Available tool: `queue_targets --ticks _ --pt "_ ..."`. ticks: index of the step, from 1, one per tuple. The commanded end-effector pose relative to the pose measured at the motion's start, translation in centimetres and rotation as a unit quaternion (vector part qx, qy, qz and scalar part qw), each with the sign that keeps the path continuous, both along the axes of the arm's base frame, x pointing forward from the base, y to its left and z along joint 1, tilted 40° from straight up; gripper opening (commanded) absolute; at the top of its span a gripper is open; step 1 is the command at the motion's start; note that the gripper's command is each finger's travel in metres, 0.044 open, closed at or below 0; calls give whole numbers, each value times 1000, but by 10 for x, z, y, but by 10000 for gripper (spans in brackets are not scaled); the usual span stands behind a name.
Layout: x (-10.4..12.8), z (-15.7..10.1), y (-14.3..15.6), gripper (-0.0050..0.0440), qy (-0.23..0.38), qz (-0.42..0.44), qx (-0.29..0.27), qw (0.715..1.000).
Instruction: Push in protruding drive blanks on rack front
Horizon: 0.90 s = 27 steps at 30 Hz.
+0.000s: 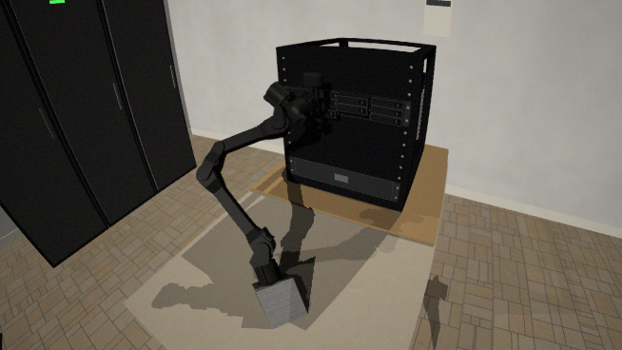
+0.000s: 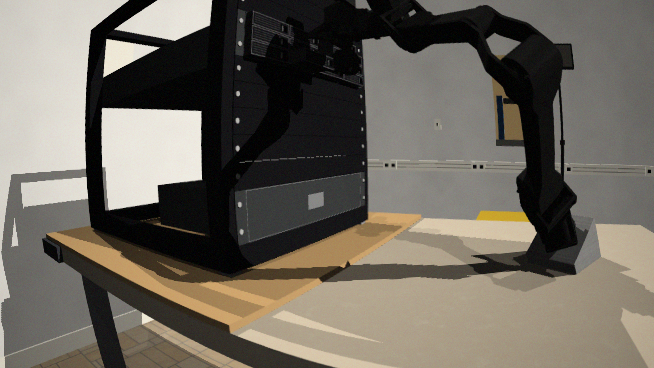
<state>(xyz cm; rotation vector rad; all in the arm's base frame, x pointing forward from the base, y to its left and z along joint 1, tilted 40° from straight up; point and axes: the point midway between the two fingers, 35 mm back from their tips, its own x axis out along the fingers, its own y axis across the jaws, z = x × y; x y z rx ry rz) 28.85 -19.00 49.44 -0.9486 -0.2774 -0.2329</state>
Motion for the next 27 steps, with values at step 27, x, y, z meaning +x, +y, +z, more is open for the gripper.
queue_targets --ticks 27 --pt "3 9 1 -50 -6 -3 -8 1000"
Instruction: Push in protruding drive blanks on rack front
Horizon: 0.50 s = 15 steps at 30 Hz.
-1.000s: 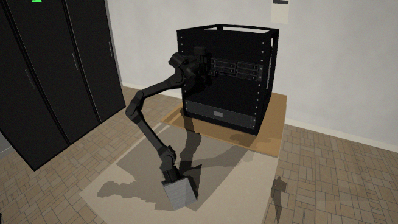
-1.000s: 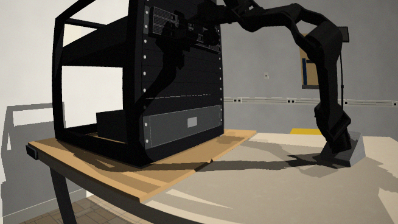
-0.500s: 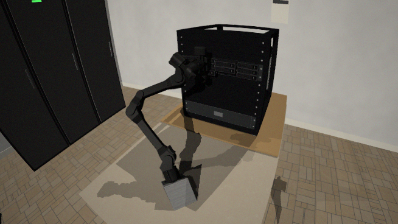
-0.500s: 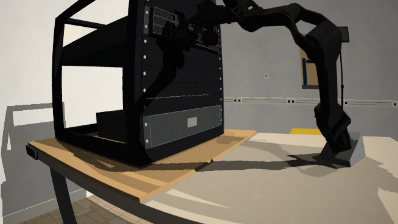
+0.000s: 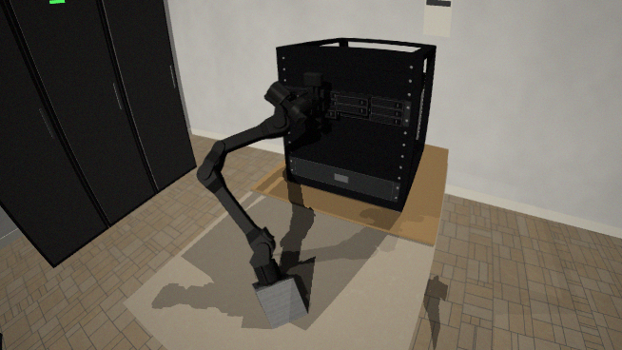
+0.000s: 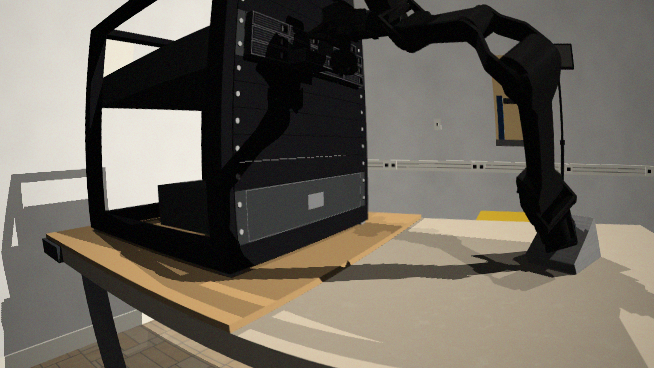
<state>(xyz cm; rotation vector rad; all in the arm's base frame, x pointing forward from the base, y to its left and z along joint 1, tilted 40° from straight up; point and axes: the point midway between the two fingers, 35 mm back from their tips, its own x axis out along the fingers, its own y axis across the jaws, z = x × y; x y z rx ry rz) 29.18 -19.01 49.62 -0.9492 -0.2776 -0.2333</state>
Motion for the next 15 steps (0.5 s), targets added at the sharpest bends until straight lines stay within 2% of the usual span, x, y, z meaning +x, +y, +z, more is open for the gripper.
queue_targets --ticks 1,15 --pt "0 7 1 -50 -6 -2 -7 1000" --pt "2 8 1 -50 -6 -2 -7 1000"
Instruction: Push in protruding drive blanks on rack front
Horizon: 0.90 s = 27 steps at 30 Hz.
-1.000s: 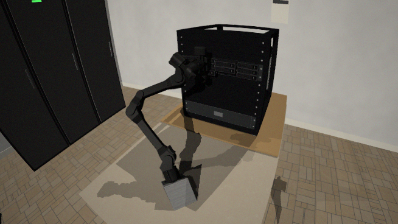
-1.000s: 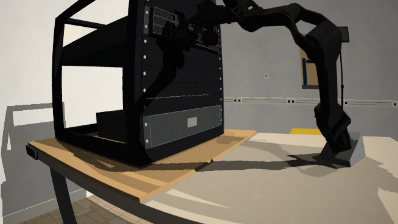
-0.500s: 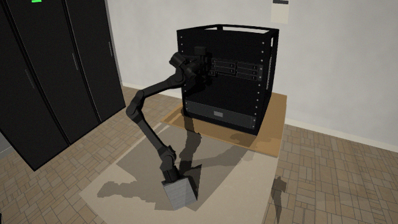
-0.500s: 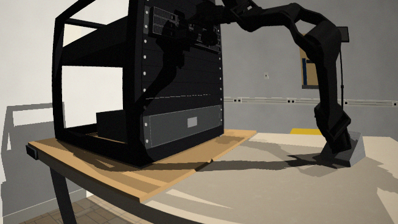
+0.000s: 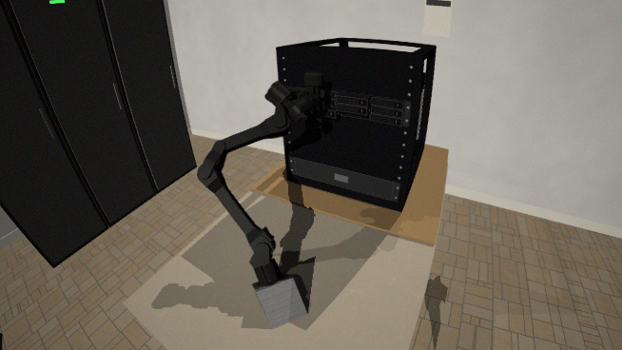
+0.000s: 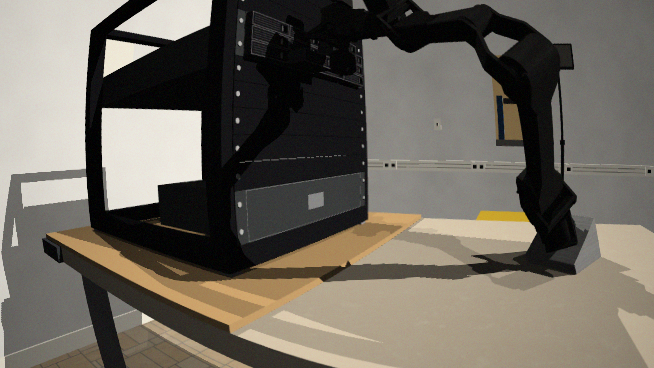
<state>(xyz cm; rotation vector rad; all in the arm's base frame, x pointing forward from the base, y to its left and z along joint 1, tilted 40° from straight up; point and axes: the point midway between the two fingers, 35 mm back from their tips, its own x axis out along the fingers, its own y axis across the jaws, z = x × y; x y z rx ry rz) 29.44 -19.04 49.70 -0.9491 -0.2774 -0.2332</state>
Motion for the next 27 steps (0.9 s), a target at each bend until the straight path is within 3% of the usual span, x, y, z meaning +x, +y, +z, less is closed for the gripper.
queue_targets --ticks 1,22,27 --pt "-1 7 1 -50 -6 -2 -8 1000" --pt "1 8 1 -50 -6 -2 -8 1000" --pt "-11 4 2 -50 -6 -2 -8 1000"
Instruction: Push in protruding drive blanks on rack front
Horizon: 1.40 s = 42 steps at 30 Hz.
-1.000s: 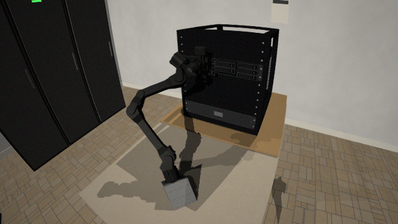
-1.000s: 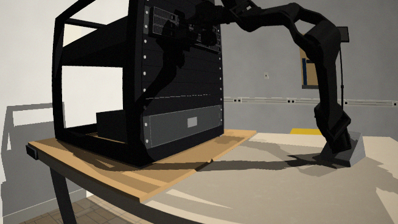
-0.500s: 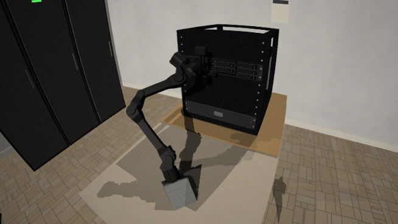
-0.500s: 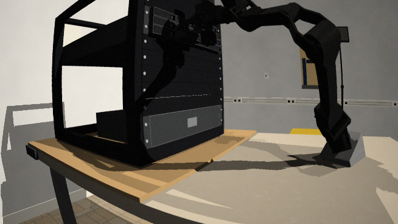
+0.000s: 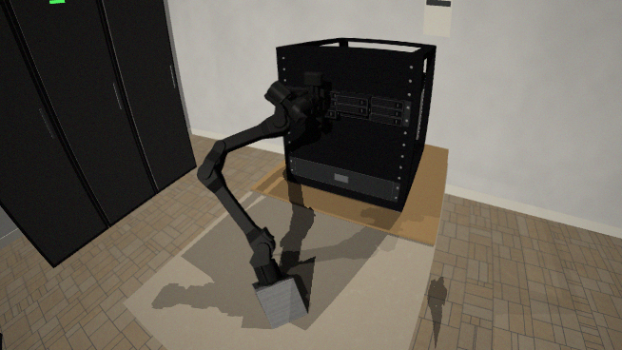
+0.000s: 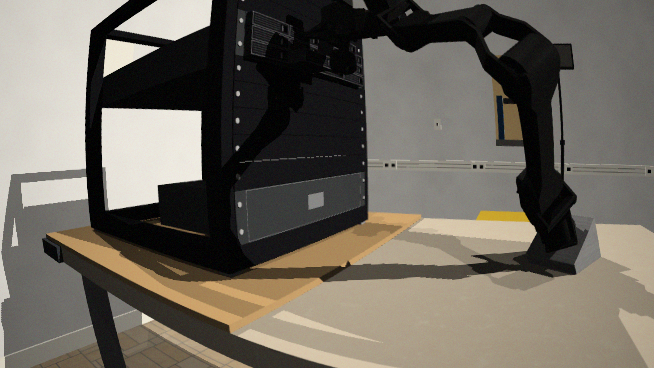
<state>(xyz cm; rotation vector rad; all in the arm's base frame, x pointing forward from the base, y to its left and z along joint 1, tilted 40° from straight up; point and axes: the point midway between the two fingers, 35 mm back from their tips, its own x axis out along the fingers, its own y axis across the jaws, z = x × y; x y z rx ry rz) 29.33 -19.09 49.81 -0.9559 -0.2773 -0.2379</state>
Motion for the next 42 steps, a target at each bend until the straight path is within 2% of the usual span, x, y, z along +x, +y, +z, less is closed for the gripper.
queue_targets --ticks 1,6,13,17,23,27,31,37,42 --pt "-15 1 3 -50 -5 0 -4 1000" --pt "-43 -10 5 -50 -5 0 -4 1000" --pt "-54 -14 6 -50 -5 0 -4 1000" --pt "-53 -17 7 -50 -5 0 -4 1000" --pt "-50 -40 18 -50 -5 0 -4 1000" --pt "-49 -44 20 -50 -5 0 -4 1000" --pt "-48 -45 20 -50 -5 0 -4 1000" --pt "-33 -40 19 -50 -5 0 -4 1000" --pt "-33 -39 19 -50 -5 0 -4 1000"
